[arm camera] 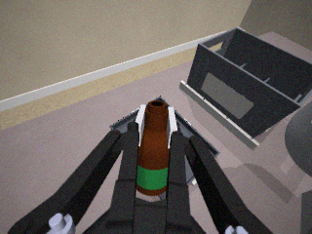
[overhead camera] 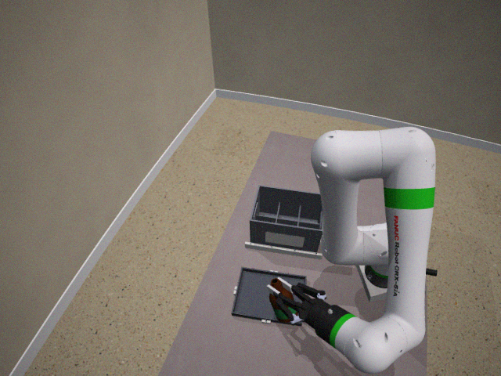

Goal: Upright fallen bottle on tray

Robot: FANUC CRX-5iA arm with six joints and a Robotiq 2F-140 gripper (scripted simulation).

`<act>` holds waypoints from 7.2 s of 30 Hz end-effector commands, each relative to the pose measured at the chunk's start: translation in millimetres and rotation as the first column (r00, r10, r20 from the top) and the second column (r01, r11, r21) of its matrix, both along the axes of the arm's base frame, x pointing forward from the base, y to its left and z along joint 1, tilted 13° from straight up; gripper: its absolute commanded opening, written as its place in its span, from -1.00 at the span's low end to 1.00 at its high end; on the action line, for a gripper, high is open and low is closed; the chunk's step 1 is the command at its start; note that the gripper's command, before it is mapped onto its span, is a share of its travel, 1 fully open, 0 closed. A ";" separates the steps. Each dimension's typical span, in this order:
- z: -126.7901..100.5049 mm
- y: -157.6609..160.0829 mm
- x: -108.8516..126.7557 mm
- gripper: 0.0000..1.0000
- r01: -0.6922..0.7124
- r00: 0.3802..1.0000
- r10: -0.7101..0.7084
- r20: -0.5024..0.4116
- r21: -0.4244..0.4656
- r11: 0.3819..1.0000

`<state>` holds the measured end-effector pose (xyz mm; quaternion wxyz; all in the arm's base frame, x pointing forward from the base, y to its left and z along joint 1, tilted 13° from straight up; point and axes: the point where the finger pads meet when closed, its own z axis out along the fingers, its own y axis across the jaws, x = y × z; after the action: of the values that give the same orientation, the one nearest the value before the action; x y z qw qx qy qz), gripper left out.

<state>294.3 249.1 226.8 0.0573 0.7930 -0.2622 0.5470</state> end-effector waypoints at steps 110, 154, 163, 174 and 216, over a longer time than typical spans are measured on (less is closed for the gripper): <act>-2.6 1.4 -1.2 -1.00 0.040 0.988 -0.028 0.153 -0.081 0.996; -3.6 -12.8 2.1 -1.00 0.040 0.988 -0.028 0.153 -0.081 0.996; -4.2 -22.4 4.3 -1.00 0.040 0.988 -0.028 0.153 -0.081 0.996; -4.9 -32.4 6.7 -1.00 0.040 0.988 -0.028 0.153 -0.081 0.996; -5.6 -41.3 8.8 -1.00 0.040 0.988 -0.028 0.153 -0.081 0.996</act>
<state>303.1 207.8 221.2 0.0801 0.7412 -0.2559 0.6154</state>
